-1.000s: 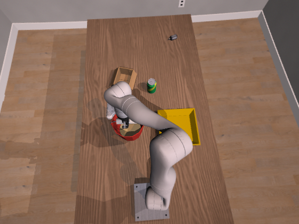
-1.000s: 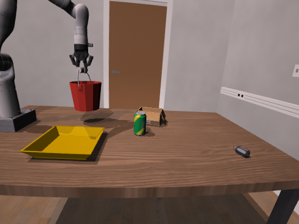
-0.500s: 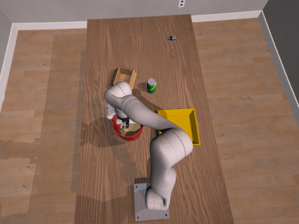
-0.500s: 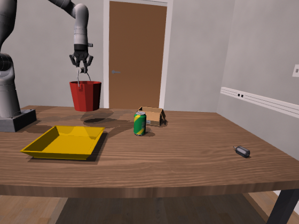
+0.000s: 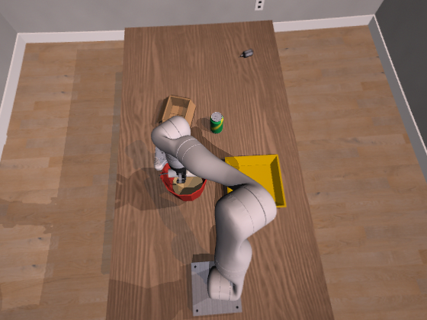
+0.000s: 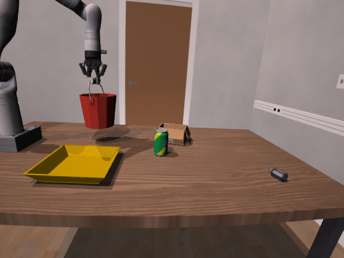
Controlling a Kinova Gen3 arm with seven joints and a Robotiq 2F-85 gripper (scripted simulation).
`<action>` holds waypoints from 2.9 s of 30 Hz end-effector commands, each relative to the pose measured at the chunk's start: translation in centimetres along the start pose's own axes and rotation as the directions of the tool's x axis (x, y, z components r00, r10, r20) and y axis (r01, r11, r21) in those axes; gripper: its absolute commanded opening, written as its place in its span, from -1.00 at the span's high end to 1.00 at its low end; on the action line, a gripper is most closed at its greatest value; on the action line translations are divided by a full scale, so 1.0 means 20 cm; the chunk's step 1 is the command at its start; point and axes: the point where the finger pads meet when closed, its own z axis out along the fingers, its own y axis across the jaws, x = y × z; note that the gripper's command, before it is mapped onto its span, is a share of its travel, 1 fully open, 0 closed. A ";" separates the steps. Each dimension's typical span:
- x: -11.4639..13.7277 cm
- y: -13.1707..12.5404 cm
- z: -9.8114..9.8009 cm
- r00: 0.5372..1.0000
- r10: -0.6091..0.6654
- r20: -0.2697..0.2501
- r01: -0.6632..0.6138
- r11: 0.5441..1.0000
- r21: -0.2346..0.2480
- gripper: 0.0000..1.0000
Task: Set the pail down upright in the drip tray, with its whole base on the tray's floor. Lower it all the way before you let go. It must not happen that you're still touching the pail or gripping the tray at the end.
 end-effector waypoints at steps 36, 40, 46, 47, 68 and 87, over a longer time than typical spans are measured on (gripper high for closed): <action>-0.27 0.03 0.00 1.000 0.003 0.000 -0.003 1.000 -0.003 0.80; -0.32 0.03 0.00 1.000 0.003 0.000 -0.003 1.000 -0.003 0.80; -0.39 0.04 0.00 1.000 0.003 0.000 -0.003 1.000 -0.003 0.80; -0.41 0.04 0.00 1.000 0.003 0.000 -0.003 1.000 -0.003 0.80; -0.66 0.06 0.00 1.000 0.003 0.000 -0.003 1.000 -0.003 0.80; -0.93 0.08 0.00 1.000 0.003 0.000 -0.003 1.000 -0.003 0.80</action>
